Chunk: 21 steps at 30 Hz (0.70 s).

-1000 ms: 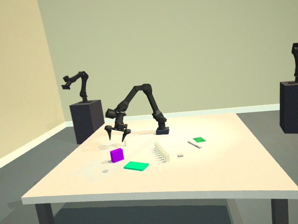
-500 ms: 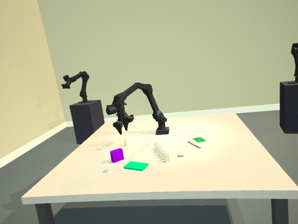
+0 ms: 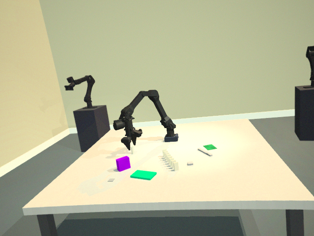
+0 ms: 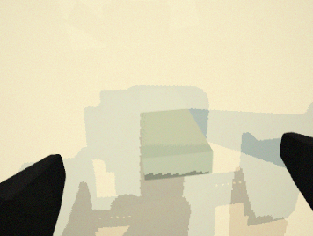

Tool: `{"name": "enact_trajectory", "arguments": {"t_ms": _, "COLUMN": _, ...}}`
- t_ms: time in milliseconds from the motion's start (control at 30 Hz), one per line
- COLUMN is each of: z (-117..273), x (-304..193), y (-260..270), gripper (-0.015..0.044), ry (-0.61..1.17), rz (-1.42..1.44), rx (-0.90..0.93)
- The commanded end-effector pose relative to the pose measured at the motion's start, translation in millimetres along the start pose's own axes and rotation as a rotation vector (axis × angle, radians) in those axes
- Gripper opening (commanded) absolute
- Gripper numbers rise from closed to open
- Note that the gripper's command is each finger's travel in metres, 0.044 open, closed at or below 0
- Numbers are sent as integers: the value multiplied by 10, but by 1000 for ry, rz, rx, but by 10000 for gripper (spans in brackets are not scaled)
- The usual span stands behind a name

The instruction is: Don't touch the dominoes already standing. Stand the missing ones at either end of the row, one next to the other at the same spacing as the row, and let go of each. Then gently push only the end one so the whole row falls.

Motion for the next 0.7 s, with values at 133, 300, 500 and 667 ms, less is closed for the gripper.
{"name": "enact_trajectory", "arguments": {"t_ms": 133, "z": -114, "x": 4, "y": 12, "gripper": 440, "ry": 4, "rz": 4, "rx": 1}}
{"name": "enact_trajectory", "arguments": {"t_ms": 300, "z": -194, "x": 6, "y": 14, "gripper": 440, "ry": 4, "rz": 4, "rx": 1}}
{"name": "enact_trajectory", "arguments": {"t_ms": 500, "z": -205, "x": 6, "y": 14, "gripper": 361, "ry": 4, "rz": 4, "rx": 1}}
{"name": "enact_trajectory", "arguments": {"t_ms": 667, "z": -205, "x": 6, "y": 14, "gripper": 230, "ry": 4, "rz": 4, "rx": 1}}
Point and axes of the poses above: the point midway between the two fingers, 35 mm back from their tips, its own z axis back along the fingers, its own y axis across the jaws, x = y × z, the point moved 2 cm from there along z, back along the fingers, and after that the axes turned 11 degrees about z, right-handed, at the moved point
